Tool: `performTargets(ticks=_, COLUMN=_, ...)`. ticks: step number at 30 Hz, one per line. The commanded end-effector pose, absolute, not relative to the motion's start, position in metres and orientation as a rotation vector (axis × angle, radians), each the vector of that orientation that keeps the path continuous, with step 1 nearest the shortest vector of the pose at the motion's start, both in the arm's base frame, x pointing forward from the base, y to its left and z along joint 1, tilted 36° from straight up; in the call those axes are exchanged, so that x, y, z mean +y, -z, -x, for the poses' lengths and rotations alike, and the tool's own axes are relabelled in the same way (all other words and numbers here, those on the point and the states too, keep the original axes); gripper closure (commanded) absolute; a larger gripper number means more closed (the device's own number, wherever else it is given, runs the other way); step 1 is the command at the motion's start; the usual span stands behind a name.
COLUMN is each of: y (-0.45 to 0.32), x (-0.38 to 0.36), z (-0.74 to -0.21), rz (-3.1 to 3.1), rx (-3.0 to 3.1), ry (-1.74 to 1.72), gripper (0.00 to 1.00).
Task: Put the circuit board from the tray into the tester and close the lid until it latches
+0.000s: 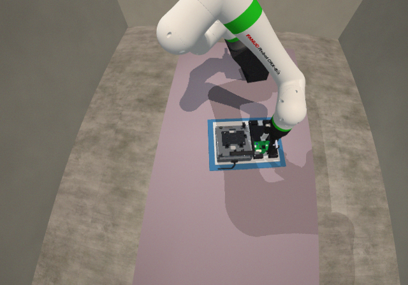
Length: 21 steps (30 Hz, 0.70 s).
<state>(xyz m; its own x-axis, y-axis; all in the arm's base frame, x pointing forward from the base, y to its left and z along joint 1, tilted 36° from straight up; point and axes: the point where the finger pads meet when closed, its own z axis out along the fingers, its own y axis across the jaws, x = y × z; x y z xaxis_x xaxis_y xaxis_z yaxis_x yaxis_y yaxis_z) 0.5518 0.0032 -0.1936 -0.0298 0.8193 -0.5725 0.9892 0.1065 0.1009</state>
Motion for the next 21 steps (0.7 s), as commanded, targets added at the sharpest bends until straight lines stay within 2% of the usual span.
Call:
performTargets(ticks=1, y=0.1943, x=0.0029, z=-0.552, rz=-1.757, rx=1.895, ry=0.449, gripper=0.42)
performTargets(ticks=21, y=0.2019, x=-0.0024, z=-0.5534, rz=-1.757, rx=1.895, ry=0.449, gripper=0.42)
